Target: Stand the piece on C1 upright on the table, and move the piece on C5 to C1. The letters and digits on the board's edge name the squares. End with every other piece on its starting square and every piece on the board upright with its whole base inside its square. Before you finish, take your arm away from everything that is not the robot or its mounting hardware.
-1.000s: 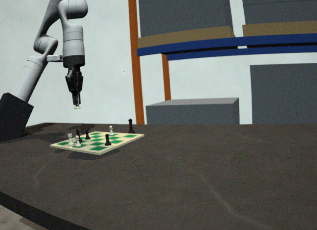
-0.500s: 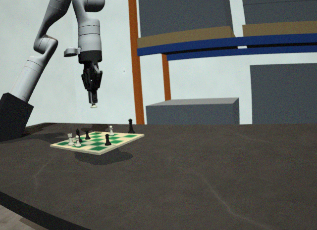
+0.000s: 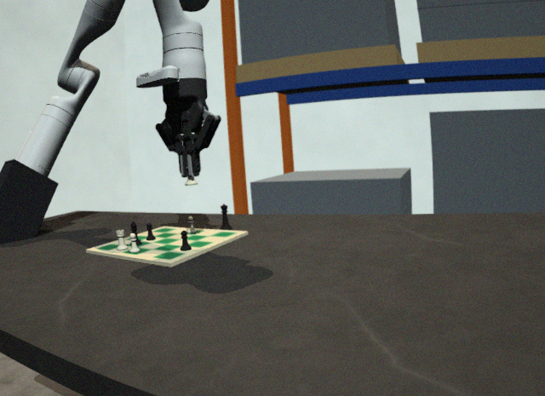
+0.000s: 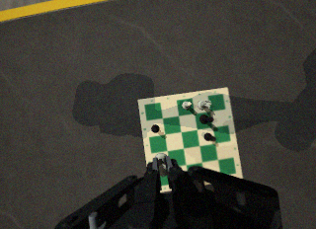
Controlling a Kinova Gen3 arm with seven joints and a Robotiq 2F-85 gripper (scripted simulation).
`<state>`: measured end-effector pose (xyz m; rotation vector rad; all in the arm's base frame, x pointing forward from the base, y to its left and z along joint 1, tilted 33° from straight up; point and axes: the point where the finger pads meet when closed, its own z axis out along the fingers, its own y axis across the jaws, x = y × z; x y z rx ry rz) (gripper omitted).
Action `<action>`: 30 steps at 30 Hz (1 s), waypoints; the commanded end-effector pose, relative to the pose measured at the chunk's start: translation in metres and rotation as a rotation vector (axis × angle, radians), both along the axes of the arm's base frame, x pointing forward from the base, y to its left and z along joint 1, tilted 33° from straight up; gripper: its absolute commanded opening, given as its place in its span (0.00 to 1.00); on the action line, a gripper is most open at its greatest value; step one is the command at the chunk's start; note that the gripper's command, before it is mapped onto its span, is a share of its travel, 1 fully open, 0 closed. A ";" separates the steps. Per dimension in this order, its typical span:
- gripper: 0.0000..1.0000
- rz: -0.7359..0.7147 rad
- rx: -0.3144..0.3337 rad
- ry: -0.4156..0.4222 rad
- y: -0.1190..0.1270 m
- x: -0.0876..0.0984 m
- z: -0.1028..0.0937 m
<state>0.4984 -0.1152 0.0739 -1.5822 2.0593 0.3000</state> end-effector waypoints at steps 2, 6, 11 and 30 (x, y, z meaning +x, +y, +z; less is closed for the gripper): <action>0.00 0.000 0.001 0.000 0.000 0.000 0.000; 0.00 0.000 0.001 0.000 0.000 0.000 0.000; 0.00 0.002 0.002 0.000 0.001 0.001 -0.001; 0.00 0.007 0.004 0.000 0.027 0.016 -0.047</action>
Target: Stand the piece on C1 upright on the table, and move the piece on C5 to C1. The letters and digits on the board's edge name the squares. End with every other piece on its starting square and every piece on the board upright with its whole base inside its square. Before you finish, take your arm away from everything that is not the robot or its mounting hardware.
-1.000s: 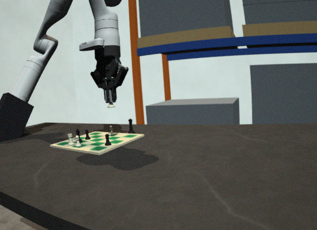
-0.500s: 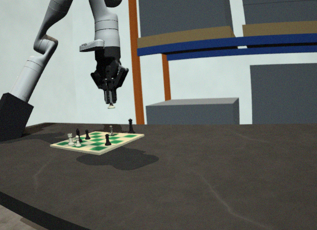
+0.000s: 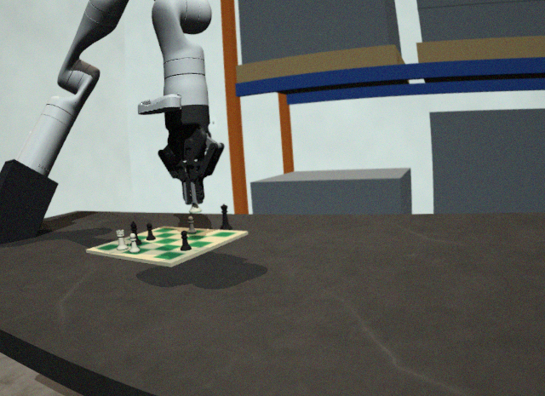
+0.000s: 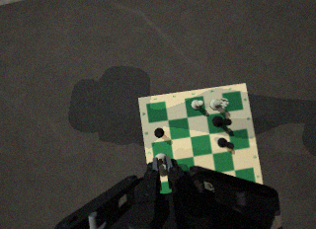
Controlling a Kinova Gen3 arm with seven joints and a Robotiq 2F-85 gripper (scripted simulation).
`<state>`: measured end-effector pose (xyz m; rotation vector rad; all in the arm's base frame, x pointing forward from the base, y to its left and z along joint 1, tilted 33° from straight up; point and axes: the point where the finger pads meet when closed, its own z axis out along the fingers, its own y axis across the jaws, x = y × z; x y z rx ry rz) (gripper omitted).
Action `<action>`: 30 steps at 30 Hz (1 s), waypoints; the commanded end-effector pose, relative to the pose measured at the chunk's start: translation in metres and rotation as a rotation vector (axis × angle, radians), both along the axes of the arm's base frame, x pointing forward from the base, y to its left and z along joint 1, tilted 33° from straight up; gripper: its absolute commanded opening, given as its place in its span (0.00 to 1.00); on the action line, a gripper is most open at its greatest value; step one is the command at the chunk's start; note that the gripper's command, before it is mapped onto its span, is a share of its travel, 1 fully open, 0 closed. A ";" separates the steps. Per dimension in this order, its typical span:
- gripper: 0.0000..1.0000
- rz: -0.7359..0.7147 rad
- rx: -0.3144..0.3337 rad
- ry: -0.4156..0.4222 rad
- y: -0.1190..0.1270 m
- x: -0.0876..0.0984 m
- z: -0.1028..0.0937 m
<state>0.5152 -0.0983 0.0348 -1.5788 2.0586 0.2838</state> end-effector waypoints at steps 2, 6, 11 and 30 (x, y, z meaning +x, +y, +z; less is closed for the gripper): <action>0.00 0.012 0.011 0.009 0.012 0.001 -0.012; 0.00 0.012 0.011 0.009 0.021 0.006 -0.026; 0.00 0.012 0.011 0.009 0.028 0.010 -0.038; 0.00 0.012 0.011 0.009 0.029 0.011 -0.042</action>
